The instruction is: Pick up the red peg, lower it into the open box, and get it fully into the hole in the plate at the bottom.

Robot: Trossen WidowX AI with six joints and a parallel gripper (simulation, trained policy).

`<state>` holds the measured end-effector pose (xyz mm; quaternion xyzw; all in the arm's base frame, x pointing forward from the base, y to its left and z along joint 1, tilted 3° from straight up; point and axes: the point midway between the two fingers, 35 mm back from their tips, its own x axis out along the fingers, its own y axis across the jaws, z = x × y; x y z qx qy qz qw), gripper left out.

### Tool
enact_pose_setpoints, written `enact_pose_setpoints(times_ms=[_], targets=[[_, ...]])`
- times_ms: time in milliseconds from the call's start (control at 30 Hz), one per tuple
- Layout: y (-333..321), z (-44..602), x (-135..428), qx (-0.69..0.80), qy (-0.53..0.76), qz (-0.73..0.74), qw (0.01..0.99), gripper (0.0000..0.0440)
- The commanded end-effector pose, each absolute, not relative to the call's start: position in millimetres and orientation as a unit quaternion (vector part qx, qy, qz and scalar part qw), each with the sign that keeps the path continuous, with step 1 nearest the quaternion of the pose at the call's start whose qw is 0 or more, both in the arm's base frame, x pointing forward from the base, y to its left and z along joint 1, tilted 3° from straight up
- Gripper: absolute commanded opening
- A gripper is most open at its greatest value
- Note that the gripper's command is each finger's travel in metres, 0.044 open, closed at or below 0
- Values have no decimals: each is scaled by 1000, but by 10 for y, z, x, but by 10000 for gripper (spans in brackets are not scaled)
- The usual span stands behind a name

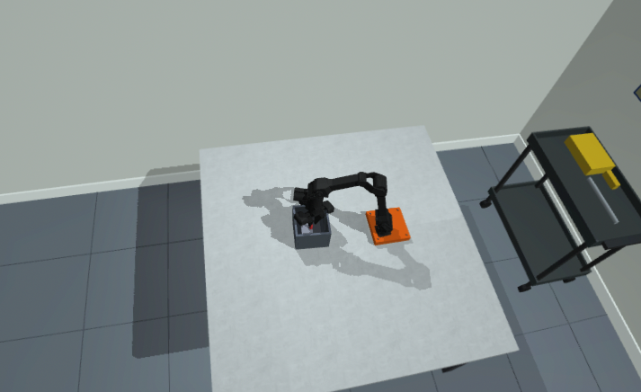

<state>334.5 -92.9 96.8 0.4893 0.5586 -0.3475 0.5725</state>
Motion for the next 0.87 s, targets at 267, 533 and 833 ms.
enact_pose_setpoints(times_ms=[267,533,833], targets=[[-990,1275,3491,530,543,-300,578,184],[-1036,1427,3562,553,536,-271,578,229],[-1141,1549,3634,561,527,-251,587,233]])
